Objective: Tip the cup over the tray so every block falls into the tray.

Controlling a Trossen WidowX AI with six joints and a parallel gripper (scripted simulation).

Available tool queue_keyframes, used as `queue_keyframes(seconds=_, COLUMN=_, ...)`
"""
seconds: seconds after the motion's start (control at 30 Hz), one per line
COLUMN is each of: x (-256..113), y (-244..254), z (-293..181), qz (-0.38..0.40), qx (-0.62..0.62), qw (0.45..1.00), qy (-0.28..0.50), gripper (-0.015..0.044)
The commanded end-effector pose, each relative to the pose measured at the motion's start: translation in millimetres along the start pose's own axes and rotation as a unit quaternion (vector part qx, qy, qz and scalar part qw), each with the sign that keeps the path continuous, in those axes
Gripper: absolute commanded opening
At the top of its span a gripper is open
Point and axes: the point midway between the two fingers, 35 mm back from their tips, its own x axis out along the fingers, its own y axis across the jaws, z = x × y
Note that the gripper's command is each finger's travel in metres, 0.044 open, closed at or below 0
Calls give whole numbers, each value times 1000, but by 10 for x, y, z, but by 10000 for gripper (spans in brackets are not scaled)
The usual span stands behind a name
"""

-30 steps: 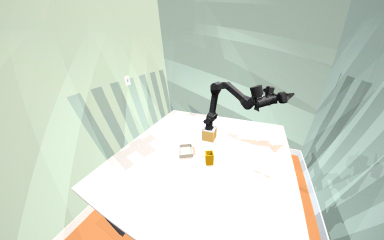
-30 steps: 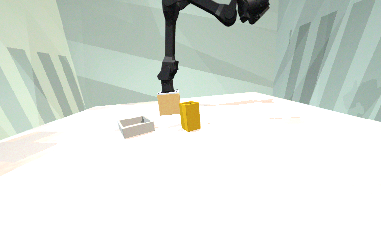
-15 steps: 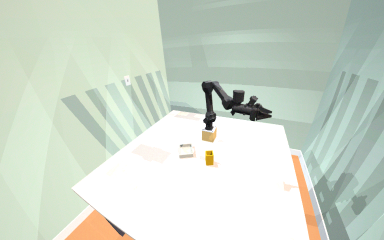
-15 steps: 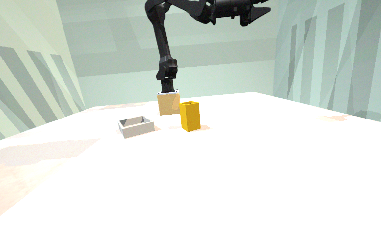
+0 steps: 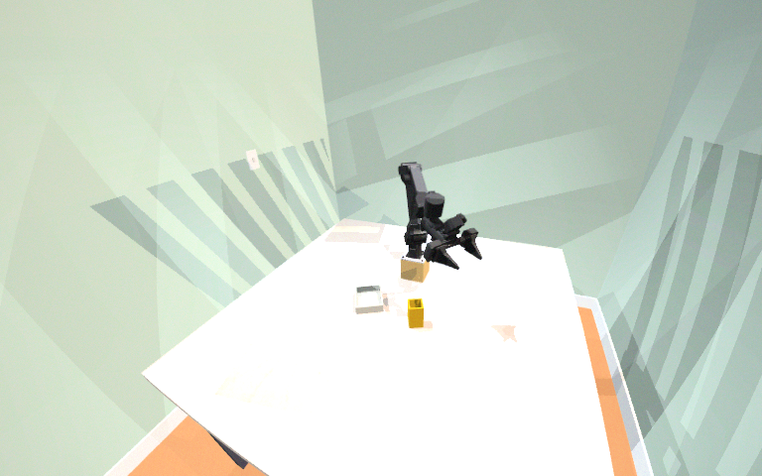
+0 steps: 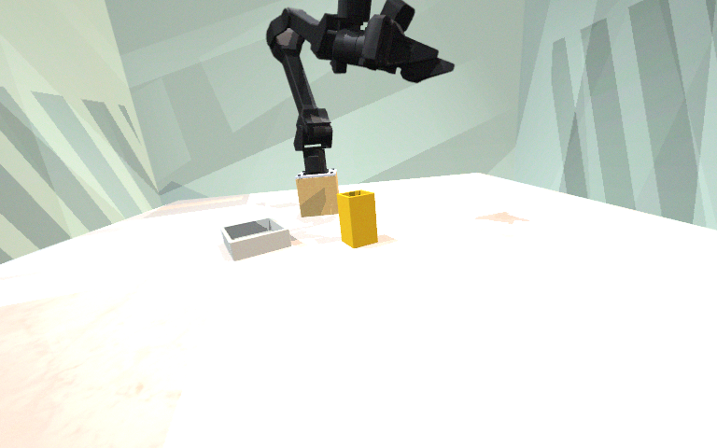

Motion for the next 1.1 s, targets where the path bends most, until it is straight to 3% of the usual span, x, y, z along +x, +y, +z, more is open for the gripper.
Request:
queue_keyframes(seconds=0.0, x=-220, y=-231, z=-382, qz=-55, qx=29, qw=997, qy=47, gripper=440)
queue_keyframes(seconds=0.43, x=-1024, y=-582, z=-1626, qz=-216, qx=141, qw=948, qy=187, gripper=440)
queue_keyframes(seconds=1.07, x=-870, y=-624, z=-1980, qz=-218, qx=143, qw=947, qy=189, gripper=440)
